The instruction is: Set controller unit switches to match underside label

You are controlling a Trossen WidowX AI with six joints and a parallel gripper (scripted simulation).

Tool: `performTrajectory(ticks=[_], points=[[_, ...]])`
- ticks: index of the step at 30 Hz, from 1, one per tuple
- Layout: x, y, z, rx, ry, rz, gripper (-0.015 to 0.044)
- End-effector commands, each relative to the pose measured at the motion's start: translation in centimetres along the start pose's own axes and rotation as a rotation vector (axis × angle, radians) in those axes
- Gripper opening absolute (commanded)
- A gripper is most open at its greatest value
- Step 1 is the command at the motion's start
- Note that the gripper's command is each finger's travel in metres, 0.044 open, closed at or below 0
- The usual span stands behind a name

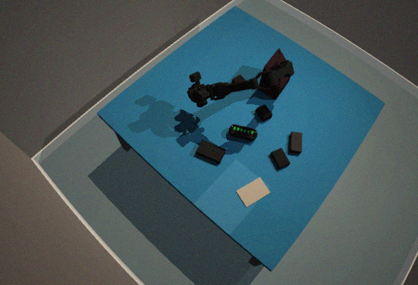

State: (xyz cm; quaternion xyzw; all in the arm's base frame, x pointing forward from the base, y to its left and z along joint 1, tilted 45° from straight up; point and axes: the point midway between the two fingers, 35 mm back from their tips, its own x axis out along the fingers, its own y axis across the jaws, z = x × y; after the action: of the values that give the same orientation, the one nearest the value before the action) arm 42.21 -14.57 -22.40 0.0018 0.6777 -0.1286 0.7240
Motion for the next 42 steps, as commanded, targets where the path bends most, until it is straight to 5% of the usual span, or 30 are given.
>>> performTrajectory(ticks=[1, 15, 29, 33, 42], points=[[-3.9, 6.0, 2.2, -0.549, -0.004, 0.177, 0.0], [-11.5, 15.4, 2.1, -1.447, -0.159, 0.562, 0.0], [-20.8, 22.8, 0.1, -2.126, -0.576, 0.889, 0.0], [-23.1, 24.3, -0.6, -2.25, -0.713, 0.948, 0.0], [-23.2, 24.3, -0.6, -2.252, -0.715, 0.949, 0.0]])
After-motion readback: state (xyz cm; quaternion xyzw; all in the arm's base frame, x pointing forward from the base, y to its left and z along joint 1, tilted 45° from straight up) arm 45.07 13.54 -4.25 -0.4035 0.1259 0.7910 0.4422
